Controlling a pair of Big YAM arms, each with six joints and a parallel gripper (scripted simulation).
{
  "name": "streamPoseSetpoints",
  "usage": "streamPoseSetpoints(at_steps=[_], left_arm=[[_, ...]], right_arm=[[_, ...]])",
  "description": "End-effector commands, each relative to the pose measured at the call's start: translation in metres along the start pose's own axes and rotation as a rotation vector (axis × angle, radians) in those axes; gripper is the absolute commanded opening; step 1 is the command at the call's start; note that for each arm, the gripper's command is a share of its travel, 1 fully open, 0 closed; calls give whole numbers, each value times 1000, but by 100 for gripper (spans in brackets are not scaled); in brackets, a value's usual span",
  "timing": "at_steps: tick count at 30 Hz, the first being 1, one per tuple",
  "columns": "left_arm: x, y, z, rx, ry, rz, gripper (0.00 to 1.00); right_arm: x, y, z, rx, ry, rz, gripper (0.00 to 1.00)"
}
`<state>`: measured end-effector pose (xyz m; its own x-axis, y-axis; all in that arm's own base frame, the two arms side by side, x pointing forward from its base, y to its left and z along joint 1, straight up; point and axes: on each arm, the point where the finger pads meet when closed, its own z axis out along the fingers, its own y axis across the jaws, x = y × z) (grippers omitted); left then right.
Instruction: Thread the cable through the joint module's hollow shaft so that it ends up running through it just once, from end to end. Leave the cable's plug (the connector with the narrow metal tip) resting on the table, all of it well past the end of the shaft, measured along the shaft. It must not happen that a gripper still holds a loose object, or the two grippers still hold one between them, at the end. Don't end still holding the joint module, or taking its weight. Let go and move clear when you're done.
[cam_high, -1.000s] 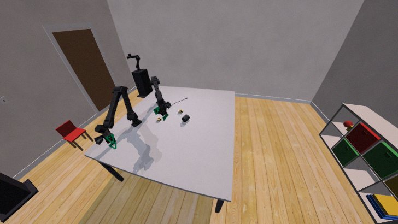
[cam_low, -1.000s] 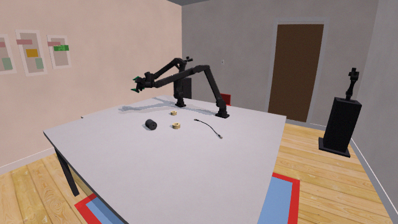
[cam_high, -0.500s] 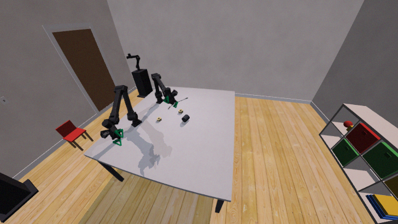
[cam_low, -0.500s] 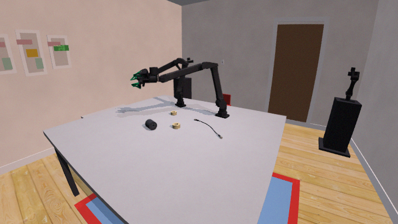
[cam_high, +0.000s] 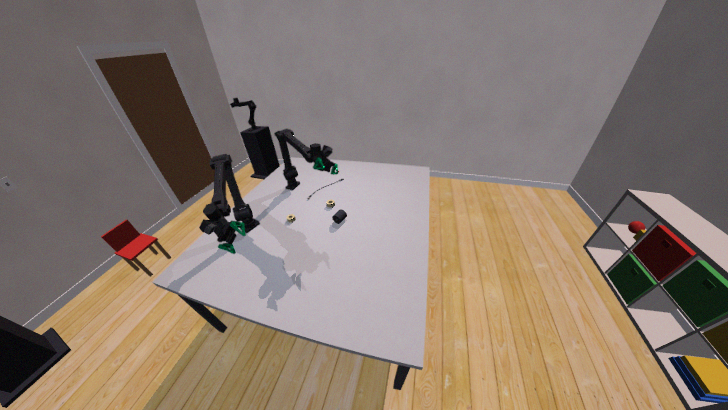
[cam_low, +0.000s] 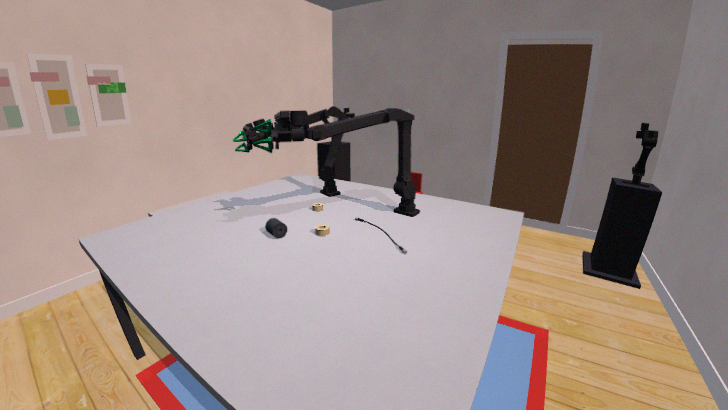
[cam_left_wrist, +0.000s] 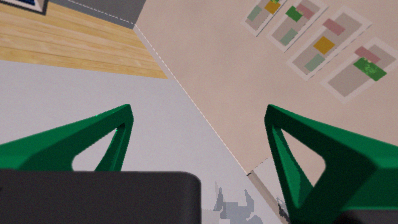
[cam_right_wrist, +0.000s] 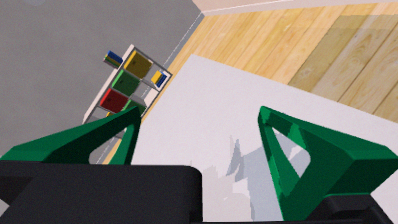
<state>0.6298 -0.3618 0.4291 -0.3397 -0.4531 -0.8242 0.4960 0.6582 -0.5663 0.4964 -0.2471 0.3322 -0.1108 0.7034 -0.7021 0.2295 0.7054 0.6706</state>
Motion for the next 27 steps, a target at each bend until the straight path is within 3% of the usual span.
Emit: streamPoseSetpoints(at_steps=[1, 13, 15, 17, 21, 27], left_arm=[[-13, 7, -22, -30, -7, 73, 100], [-97, 72, -116, -228, -105, 279, 100], [-97, 72, -116, -228, -105, 279, 100], [-106, 78, -131, -258, -114, 309, 100], [-129, 99, -170, -341, -139, 380, 100], [-150, 123, -224, -453, -155, 478, 100]], right_arm=[[-31, 48, 0, -45, -44, -126, 100], [-11, 153, 4, -110, -95, -407, 100], [-11, 153, 4, -110, -95, -407, 100], [-2, 162, 8, -111, -92, -443, 100], [-2, 210, -10, -150, -144, -540, 100], [12, 254, -20, -171, -180, -656, 100]])
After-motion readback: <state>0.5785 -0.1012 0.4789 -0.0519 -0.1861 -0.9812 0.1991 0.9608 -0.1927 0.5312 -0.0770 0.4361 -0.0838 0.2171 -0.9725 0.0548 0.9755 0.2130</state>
